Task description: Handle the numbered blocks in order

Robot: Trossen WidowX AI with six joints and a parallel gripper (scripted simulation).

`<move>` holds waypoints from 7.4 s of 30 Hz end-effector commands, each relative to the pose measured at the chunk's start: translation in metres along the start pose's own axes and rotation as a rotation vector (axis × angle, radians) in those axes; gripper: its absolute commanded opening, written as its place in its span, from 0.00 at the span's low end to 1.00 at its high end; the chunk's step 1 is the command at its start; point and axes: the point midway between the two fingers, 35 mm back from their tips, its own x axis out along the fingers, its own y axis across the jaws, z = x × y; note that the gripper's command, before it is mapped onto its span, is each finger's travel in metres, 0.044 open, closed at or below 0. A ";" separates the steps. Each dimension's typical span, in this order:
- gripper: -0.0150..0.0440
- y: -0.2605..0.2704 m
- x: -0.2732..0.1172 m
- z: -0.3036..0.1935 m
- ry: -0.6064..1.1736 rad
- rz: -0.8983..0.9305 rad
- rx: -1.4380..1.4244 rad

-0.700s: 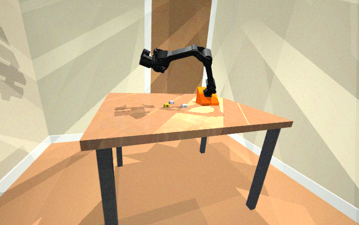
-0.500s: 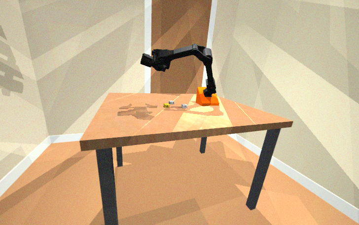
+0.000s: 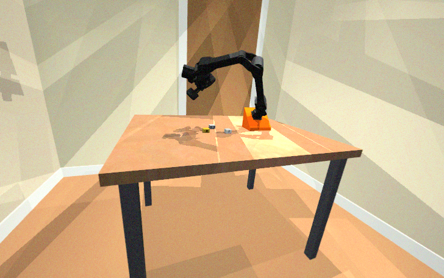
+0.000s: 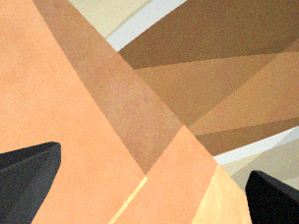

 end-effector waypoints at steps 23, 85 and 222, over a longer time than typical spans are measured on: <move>0.93 0.018 -0.049 -0.111 0.324 1.088 -0.858; 0.93 0.048 -0.126 -0.129 0.324 1.091 -0.857; 0.46 0.083 -0.004 -0.175 0.324 1.093 -0.858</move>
